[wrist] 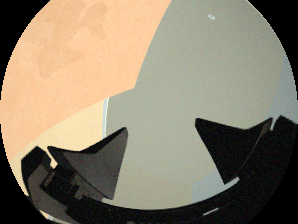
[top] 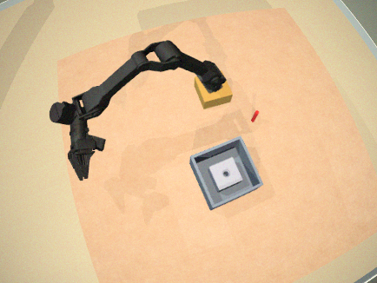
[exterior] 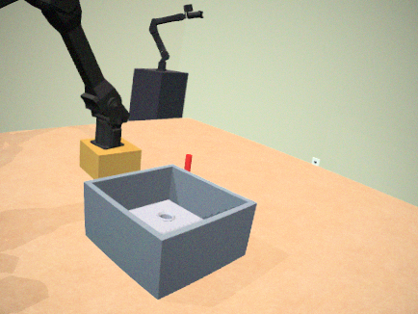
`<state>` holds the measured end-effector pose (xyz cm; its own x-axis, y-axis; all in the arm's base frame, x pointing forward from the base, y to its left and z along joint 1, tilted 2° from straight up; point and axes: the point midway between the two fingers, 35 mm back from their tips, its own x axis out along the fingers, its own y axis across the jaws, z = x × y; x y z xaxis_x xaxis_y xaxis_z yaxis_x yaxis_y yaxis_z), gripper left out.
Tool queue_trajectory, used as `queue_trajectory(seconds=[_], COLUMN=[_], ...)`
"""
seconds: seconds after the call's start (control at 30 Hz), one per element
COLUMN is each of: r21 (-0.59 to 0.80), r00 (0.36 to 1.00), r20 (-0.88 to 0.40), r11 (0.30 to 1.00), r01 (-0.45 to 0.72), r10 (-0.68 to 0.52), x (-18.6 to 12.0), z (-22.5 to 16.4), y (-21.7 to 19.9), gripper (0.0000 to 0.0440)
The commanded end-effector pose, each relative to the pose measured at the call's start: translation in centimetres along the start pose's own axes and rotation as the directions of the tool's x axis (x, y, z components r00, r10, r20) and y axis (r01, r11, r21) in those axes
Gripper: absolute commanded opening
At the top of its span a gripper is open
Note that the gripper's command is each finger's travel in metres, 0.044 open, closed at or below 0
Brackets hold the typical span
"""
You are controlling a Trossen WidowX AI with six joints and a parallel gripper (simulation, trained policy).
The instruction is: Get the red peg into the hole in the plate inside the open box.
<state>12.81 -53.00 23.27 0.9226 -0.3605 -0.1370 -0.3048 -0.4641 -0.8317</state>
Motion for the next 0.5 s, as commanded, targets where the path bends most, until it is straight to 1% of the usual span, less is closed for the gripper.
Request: queue_trajectory(seconds=[0.0, 0.07, 0.1, 0.27, 0.47], r21=[0.019, 0.079, 0.113, 0.272, 0.446], r00=[1.000, 1.000, 0.999, 0.996, 0.989], r20=[0.008, 0.028, 0.037, 0.080, 0.131], r11=[1.000, 0.997, 0.994, 0.961, 0.887], r01=[0.003, 0.002, -0.002, -0.047, -0.124], r10=[-0.003, -0.004, -0.002, 0.026, 0.072], x=[0.3, 1.1, 1.6, 4.3, 7.4], z=[0.3, 1.0, 1.4, 3.5, 6.2], y=[-0.4, -1.1, -1.4, -2.7, -4.4], gripper=[0.0417, 0.0438, 0.0440, 0.0440, 0.0440])
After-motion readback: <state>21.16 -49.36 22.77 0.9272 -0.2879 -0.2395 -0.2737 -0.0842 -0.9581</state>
